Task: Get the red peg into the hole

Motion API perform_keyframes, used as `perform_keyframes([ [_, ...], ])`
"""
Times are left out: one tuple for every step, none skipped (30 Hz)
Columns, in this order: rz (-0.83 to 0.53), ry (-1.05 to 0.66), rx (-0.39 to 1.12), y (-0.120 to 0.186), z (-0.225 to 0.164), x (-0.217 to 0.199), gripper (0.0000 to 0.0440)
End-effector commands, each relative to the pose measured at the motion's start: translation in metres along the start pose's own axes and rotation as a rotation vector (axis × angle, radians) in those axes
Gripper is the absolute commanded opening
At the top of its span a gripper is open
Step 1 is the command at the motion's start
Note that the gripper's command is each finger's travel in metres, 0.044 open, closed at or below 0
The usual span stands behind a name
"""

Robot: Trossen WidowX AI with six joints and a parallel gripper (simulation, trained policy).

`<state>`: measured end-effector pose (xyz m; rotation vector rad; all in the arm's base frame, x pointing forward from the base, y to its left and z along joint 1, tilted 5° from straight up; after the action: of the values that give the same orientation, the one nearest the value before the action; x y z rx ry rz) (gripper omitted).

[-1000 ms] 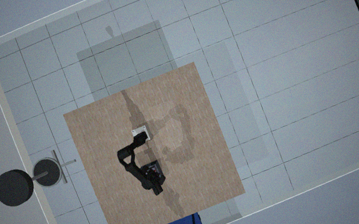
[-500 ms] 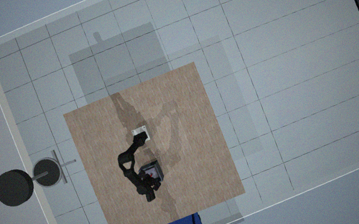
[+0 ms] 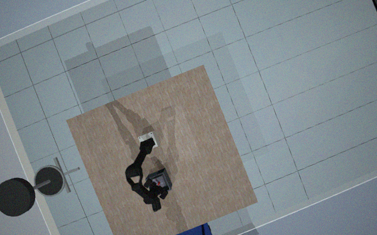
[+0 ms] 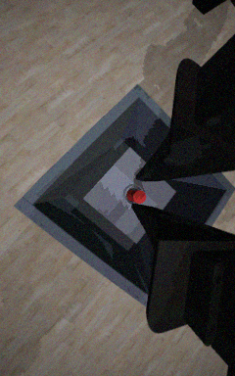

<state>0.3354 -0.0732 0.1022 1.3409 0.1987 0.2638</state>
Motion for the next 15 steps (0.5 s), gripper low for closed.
perform_keyframes([
  [-0.017,0.019,0.016,-0.012,0.002,0.002,0.0174],
  [-0.016,0.021,0.015,-0.014,0.004,0.004,0.0200],
  [-0.015,0.024,0.014,-0.016,0.005,0.006,0.0224],
  [-0.013,0.026,0.012,-0.017,0.007,0.008,0.0247],
  [-0.011,0.029,0.009,-0.018,0.009,0.010,0.0267],
  [-0.010,0.032,0.005,-0.018,0.011,0.012,0.0285],
  [-0.008,0.036,0.001,-0.019,0.014,0.014,0.0302],
  [-0.007,0.039,-0.003,-0.019,0.016,0.015,0.0318],
  [-0.006,0.043,-0.007,-0.020,0.018,0.017,0.0333],
  [-0.005,0.047,-0.011,-0.020,0.020,0.019,0.0348],
  [-0.004,0.050,-0.015,-0.021,0.023,0.020,0.0362],
  [-0.003,0.053,-0.019,-0.021,0.025,0.021,0.0376],
  [-0.002,0.056,-0.023,-0.021,0.027,0.023,0.0389],
  [-0.001,0.058,-0.028,-0.021,0.029,0.024,0.0403],
  [0.006,0.059,-0.037,-0.021,0.032,0.026,0.0420],
])
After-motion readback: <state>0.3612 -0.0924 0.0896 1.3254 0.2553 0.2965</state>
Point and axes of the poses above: the point midway between the two fingers, 35 mm back from their tips, its own y axis back along the fingers, its own x axis across the jaws, z = x × y, the point moved 8 cm from there along y, back along the fingers, and after that the axes turned 13 degrees about -y, right-handed, at the moved point
